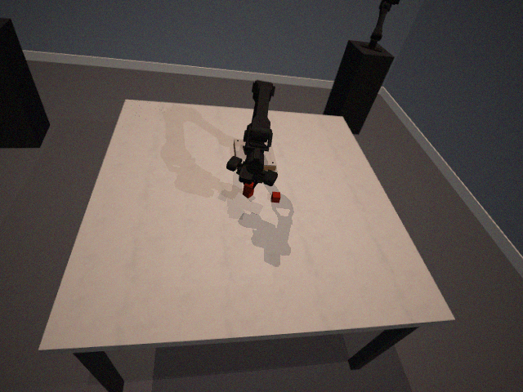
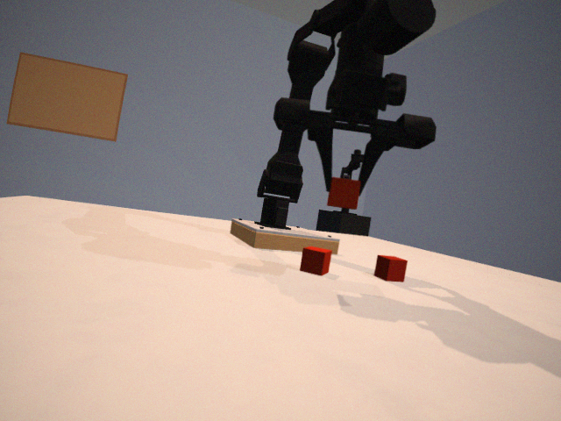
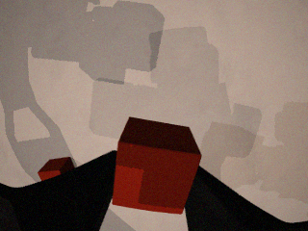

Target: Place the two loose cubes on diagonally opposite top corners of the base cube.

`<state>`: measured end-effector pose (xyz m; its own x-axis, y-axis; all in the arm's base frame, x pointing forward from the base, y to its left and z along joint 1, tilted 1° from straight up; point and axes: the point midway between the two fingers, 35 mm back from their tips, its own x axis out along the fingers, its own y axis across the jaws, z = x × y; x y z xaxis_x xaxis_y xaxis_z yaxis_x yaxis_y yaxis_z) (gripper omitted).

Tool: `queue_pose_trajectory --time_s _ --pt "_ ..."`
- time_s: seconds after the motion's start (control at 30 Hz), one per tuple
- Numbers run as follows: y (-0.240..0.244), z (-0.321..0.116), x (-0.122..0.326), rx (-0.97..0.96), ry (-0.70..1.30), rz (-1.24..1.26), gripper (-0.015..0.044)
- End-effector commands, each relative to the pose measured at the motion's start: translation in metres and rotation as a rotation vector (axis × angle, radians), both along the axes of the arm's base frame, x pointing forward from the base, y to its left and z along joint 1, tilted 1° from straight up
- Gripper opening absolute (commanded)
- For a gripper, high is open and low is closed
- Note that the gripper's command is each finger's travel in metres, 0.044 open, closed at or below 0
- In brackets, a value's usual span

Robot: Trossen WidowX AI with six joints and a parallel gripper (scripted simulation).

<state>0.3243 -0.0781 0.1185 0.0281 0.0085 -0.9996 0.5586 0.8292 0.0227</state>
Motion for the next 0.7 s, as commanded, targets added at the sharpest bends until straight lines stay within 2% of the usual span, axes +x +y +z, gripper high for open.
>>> queue_pose_trajectory --time_s 0.0,0.67 --pt "0.011 -0.003 -0.002 -0.004 0.0 0.099 0.0105" --pt "0.071 -0.017 -0.015 -0.013 -0.005 0.622 0.0105"
